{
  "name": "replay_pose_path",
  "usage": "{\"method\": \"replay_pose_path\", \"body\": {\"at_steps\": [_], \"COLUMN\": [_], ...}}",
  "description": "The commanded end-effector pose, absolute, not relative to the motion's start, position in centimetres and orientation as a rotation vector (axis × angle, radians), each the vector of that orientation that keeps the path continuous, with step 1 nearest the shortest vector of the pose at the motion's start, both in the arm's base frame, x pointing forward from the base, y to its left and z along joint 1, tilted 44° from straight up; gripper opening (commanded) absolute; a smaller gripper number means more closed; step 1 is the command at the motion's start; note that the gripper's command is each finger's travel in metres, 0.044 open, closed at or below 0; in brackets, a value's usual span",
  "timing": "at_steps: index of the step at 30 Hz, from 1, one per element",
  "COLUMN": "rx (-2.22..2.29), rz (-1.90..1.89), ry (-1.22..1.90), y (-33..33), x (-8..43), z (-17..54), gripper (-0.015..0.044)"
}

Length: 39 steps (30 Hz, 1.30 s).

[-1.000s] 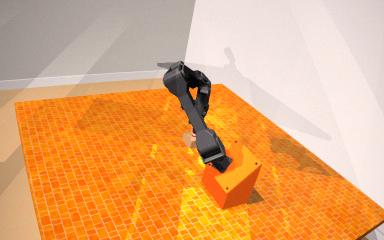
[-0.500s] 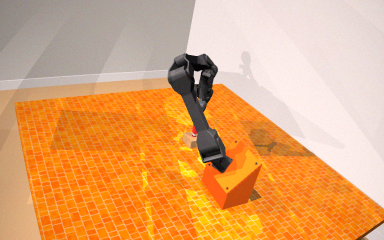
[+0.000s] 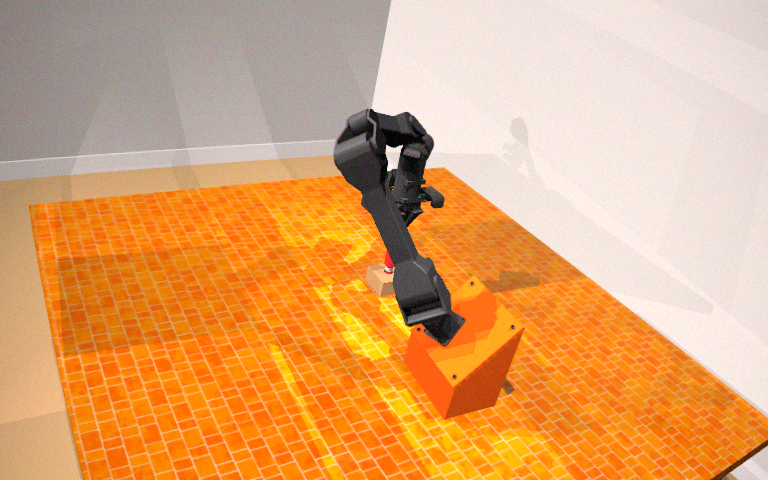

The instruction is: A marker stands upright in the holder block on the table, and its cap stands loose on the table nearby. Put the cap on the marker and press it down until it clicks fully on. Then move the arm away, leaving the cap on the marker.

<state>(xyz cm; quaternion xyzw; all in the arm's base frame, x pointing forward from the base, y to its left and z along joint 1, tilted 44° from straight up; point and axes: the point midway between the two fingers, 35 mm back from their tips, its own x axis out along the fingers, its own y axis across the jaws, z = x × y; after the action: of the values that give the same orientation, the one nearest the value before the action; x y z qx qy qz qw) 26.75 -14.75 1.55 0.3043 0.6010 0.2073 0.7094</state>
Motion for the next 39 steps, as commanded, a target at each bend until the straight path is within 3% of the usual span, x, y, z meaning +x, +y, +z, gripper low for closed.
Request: {"method": "replay_pose_path", "body": {"at_steps": [1, 39], "rx": [0.697, 0.690], "rz": [0.444, 0.442], "ry": [1.336, 1.334], "y": [-14.7, -12.5], "x": [26.8, 27.6], "z": [1.6, -1.0], "gripper": [0.0000, 0.0000]}}
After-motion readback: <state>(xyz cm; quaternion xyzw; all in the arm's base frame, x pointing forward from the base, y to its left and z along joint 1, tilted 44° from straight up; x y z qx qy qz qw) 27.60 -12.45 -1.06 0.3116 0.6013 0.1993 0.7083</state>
